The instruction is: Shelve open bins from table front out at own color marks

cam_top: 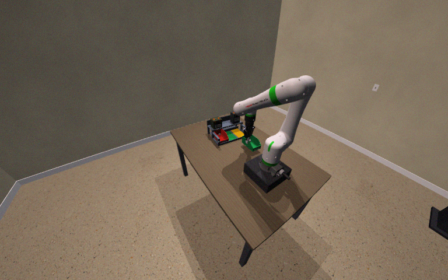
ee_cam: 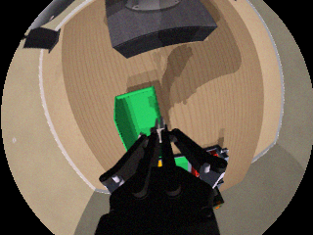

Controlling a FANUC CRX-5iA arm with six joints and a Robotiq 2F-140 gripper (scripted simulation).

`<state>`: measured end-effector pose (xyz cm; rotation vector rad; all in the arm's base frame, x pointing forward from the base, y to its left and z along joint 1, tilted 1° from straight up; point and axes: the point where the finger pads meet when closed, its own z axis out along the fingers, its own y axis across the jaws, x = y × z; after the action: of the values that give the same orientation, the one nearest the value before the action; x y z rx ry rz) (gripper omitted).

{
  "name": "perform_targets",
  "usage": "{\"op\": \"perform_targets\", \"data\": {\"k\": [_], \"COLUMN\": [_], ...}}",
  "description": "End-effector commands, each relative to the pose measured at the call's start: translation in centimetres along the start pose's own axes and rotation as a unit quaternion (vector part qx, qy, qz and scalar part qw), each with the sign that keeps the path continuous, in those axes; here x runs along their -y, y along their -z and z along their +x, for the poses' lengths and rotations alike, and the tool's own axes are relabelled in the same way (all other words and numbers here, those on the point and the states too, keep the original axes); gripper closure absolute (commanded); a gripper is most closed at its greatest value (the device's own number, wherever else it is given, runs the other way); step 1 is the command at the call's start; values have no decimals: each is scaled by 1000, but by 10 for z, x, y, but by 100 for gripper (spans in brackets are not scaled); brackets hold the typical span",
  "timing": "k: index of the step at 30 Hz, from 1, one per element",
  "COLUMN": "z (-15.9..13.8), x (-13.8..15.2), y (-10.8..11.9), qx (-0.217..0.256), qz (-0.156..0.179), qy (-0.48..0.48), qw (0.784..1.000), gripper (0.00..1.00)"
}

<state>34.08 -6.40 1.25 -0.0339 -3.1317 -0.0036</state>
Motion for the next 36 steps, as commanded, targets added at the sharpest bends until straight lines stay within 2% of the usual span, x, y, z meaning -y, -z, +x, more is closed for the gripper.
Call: {"op": "perform_targets", "data": {"k": [1, 19, 36], "z": [-10, -39, -47], "x": [-14, -58, -71], "y": [0, -2, -2], "qx": [0, 0, 0], "qz": [1, 1, 1], "qy": [-3, -13, -15], "qw": [1000, 1000, 1000], "gripper": [100, 100, 100]}}
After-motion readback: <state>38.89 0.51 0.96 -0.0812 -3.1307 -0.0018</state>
